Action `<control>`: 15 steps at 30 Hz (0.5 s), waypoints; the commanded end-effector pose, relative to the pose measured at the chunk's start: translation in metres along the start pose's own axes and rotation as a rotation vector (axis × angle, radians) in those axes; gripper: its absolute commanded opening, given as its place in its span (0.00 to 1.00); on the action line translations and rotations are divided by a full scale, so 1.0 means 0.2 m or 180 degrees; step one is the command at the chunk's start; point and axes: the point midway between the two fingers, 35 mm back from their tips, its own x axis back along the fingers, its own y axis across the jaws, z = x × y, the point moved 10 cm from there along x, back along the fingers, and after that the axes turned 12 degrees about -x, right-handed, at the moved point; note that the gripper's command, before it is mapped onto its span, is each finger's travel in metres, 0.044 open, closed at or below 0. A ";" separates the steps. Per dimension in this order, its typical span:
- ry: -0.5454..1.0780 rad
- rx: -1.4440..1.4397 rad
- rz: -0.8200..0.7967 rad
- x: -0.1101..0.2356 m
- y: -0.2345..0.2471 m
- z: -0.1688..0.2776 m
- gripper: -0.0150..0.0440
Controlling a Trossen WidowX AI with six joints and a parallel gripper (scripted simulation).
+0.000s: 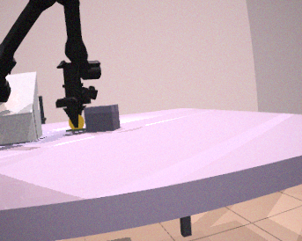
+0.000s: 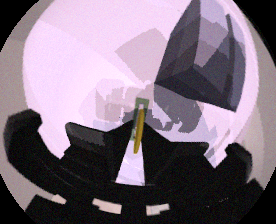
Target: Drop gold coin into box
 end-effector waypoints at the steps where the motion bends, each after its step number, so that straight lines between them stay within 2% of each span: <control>1: -0.0007 0.0016 0.0012 -0.01 0.00 0.00 0.28; 4: -0.0007 0.0016 0.0012 -0.01 0.00 0.00 0.25; 15: -0.0004 0.0017 0.0005 0.05 0.01 0.00 0.25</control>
